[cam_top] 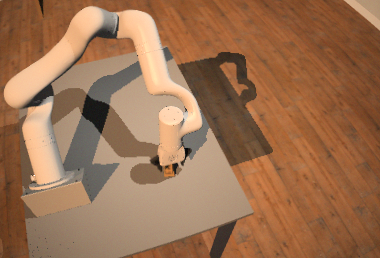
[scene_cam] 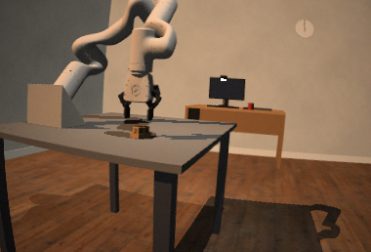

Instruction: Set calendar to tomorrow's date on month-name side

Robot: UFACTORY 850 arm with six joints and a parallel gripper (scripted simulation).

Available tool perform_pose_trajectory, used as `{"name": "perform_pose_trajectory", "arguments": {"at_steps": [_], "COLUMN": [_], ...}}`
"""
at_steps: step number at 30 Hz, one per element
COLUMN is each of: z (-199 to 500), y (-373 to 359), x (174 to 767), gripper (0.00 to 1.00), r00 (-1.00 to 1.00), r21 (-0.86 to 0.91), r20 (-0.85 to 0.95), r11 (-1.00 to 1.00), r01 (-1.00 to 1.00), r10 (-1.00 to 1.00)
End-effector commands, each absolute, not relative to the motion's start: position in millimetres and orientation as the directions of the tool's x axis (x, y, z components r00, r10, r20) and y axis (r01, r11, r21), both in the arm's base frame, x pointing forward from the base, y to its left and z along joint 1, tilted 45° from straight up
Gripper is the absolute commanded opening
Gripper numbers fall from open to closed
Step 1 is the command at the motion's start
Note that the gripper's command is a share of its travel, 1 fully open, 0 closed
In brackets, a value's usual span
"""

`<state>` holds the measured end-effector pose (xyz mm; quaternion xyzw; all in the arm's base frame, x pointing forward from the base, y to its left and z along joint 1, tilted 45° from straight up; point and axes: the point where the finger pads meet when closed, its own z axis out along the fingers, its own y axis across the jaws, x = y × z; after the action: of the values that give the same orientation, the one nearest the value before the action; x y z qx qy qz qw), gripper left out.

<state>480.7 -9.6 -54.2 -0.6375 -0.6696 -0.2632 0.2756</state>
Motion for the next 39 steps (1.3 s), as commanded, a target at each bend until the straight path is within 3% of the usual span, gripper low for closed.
{"name": "perform_pose_trajectory", "arguments": {"at_steps": [1, 39], "z": [-54, -39], "y": [-10, 8], "x": [481, 489], "gripper": [1.0, 1.0], "r00": [-0.036, -0.036], "r21": [0.003, 0.003], "r20": [0.704, 0.704], "r11": [0.048, 0.048], "r01": [0.999, 0.999], "r10": [0.709, 0.709]}}
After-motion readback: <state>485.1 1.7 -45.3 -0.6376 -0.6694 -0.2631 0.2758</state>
